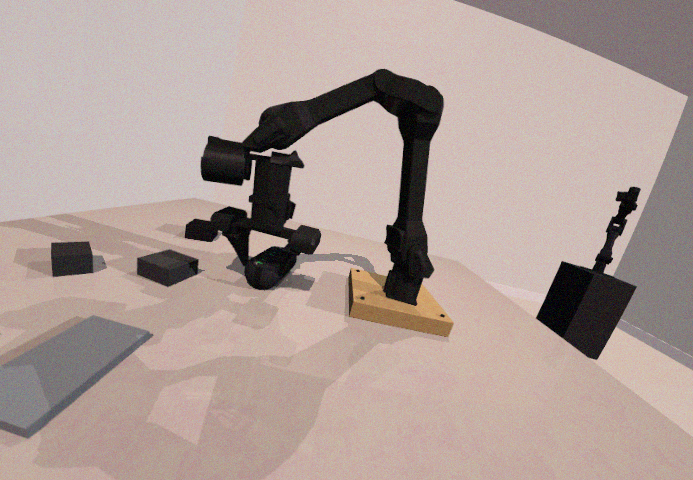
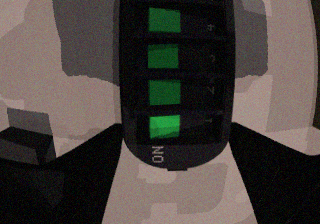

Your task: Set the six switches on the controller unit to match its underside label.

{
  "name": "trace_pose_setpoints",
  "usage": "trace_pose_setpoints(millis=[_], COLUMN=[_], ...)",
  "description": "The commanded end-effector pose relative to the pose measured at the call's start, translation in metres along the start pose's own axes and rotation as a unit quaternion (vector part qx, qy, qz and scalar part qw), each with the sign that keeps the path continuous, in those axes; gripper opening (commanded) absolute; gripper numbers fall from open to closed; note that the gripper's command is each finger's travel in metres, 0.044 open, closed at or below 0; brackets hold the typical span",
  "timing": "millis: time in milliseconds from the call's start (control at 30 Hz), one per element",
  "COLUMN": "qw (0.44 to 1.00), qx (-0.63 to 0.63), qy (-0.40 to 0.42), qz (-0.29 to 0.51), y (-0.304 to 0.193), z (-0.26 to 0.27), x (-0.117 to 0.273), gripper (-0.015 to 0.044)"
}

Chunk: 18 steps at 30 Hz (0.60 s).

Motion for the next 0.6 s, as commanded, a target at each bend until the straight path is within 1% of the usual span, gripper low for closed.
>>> trace_pose_setpoints(millis=[0, 567], qw=[1.0, 1.0], qx=[0.001, 0.001], qy=[0.001, 0.002], qz=[-0.001, 0.008], y=[0.0024, 0.0091], z=[-0.0001, -0.0004], x=[0.0027, 0.0101], gripper=[0.0335, 0.0335])
Point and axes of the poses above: the point midway between the two fingers, 35 mm back from their tips, its own x axis back along the fingers, its own z axis across the jaws, y = z × x, the point moved 7 cm from there along x, back along the fingers, and after that the axes turned 3 degrees about x, right-handed, at the moved point
